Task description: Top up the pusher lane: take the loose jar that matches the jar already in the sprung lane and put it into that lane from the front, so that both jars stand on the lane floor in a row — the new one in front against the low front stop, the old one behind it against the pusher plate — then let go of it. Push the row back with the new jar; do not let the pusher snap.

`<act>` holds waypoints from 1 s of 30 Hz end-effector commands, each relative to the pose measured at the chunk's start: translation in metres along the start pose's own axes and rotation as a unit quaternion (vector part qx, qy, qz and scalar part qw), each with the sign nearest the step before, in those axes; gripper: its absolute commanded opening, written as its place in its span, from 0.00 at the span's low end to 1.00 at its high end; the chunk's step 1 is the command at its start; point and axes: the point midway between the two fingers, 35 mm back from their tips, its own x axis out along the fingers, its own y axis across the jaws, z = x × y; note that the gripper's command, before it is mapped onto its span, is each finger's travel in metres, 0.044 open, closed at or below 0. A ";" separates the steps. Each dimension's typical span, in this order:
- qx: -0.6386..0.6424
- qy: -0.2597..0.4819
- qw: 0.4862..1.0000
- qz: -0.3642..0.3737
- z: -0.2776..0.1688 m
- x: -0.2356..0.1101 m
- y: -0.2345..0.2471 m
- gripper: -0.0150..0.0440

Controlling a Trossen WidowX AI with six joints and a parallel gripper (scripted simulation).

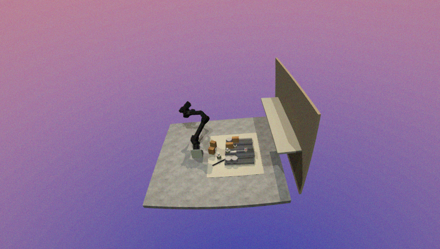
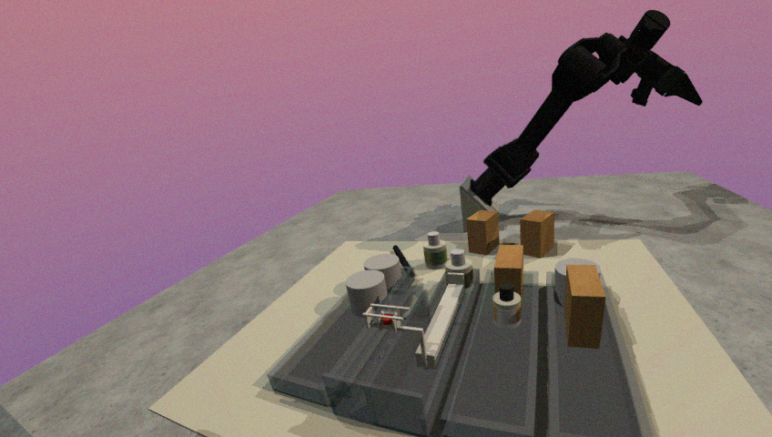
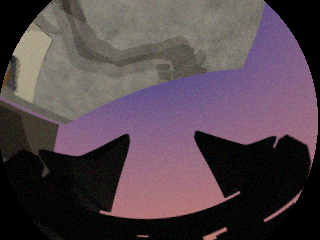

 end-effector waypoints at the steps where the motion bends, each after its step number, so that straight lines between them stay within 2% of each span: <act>1: -0.002 0.001 1.000 0.001 0.000 0.000 0.000 0.98; 2: -0.008 0.003 1.000 0.003 0.000 0.002 0.000 1.00; 9: -0.151 0.042 0.986 0.052 -0.003 0.032 0.005 1.00; 15: -0.313 0.059 0.942 0.112 -0.003 0.069 0.019 1.00; 22: -0.492 0.038 0.852 0.176 -0.001 0.115 0.048 1.00; 30: -0.664 -0.033 0.712 0.227 0.006 0.165 0.103 1.00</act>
